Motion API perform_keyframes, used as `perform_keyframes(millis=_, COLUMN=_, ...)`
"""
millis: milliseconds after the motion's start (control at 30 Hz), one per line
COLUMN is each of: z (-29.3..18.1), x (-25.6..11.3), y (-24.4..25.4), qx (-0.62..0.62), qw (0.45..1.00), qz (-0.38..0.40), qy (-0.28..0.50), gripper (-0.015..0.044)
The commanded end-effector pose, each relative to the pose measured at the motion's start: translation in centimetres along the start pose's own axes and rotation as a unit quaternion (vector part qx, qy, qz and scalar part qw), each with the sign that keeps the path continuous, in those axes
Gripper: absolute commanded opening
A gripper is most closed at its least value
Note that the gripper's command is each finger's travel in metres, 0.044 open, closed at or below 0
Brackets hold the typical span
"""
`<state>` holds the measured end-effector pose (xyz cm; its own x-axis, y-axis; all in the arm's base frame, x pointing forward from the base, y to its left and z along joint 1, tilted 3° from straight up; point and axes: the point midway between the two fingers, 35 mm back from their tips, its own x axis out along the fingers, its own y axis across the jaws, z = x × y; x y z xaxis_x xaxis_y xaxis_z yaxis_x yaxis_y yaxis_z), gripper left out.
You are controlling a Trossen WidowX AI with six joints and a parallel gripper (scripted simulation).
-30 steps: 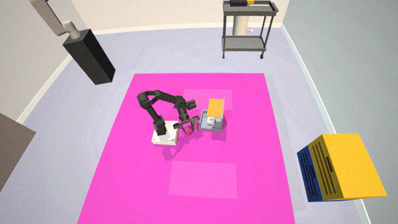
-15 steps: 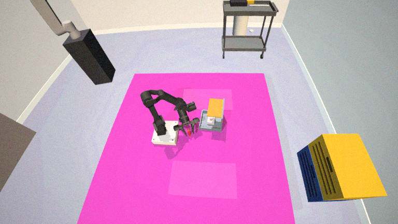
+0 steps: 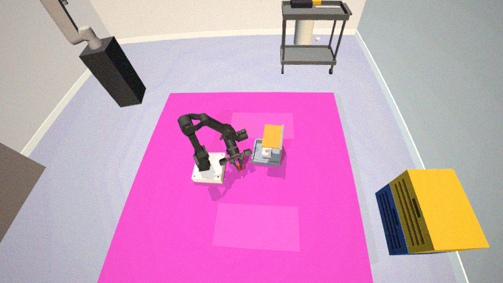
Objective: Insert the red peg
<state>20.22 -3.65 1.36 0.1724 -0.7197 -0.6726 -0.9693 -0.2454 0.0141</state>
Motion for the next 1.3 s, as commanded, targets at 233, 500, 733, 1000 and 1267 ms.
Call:
perform_keyframes(millis=233, z=-0.3, x=-0.3, y=-0.1, qx=0.001, qw=1.0, qz=0.0, qy=0.0, gripper=0.0)
perform_keyframes(millis=500, z=-1.5, x=-1.3, y=-0.2, qx=0.001, qw=1.0, qz=0.0, qy=-0.001, gripper=0.0)
perform_keyframes(millis=733, z=-2.7, x=-2.2, y=-0.1, qx=0.001, qw=1.0, qz=0.0, qy=-0.001, gripper=0.0)
perform_keyframes(millis=1000, z=-3.9, x=-3.2, y=0.1, qx=0.002, qw=1.0, qz=0.0, qy=-0.001, gripper=0.0)
perform_keyframes(millis=1267, z=-3.7, x=-3.3, y=-0.3, qx=-0.008, qw=1.0, qz=-0.01, qy=-0.006, gripper=0.0)
